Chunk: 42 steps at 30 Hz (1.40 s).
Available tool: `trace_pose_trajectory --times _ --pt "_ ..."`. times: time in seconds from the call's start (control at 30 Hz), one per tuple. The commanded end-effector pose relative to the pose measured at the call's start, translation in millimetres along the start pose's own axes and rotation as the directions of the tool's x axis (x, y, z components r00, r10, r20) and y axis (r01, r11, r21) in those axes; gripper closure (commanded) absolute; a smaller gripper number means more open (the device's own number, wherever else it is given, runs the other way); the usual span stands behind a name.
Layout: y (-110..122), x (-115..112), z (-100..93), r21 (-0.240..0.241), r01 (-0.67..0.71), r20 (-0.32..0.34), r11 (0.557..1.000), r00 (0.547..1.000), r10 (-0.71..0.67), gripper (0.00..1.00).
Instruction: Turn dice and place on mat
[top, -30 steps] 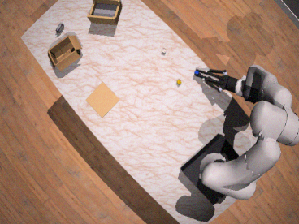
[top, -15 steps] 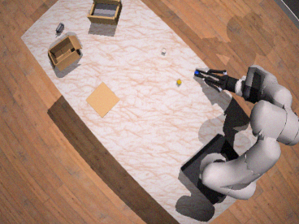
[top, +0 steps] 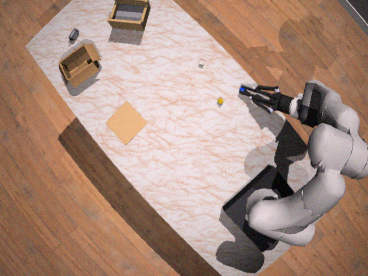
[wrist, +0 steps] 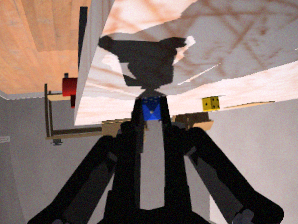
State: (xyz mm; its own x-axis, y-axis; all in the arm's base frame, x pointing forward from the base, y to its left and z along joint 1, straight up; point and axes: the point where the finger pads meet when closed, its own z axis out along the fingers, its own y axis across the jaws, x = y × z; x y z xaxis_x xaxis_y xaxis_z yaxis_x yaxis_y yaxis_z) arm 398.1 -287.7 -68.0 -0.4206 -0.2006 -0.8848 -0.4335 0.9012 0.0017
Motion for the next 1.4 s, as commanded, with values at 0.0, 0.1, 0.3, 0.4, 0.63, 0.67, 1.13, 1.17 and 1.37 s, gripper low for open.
trace_pose_trajectory --times 0.0,0.1,0.3,0.4,0.63,0.67,1.13,1.17,1.37 --pt "-1.4 1.1 0.3 0.003 0.004 -0.003 1.000 1.000 -0.004 0.82" --pt "-1.4 1.1 0.3 0.003 0.004 -0.003 1.000 1.000 -0.004 0.82" --pt "-1.4 1.1 0.3 0.003 0.004 -0.003 1.000 1.000 -0.004 0.82" --pt "-1.4 1.1 0.3 0.003 0.004 -0.003 1.000 1.000 -0.004 0.82" --pt "-1.4 1.1 0.3 0.003 0.004 -0.003 1.000 1.000 -0.004 0.77" --pt "-1.4 1.1 0.3 0.003 0.004 -0.003 1.000 1.000 -0.004 0.77" --pt "-1.4 1.1 0.3 0.003 0.004 -0.003 1.000 1.000 -0.004 0.71" --pt "-1.4 1.1 0.3 0.003 0.004 -0.003 1.000 1.000 -0.004 0.71" --pt "-1.4 1.1 0.3 0.003 0.004 -0.003 1.000 1.000 -0.004 0.71"
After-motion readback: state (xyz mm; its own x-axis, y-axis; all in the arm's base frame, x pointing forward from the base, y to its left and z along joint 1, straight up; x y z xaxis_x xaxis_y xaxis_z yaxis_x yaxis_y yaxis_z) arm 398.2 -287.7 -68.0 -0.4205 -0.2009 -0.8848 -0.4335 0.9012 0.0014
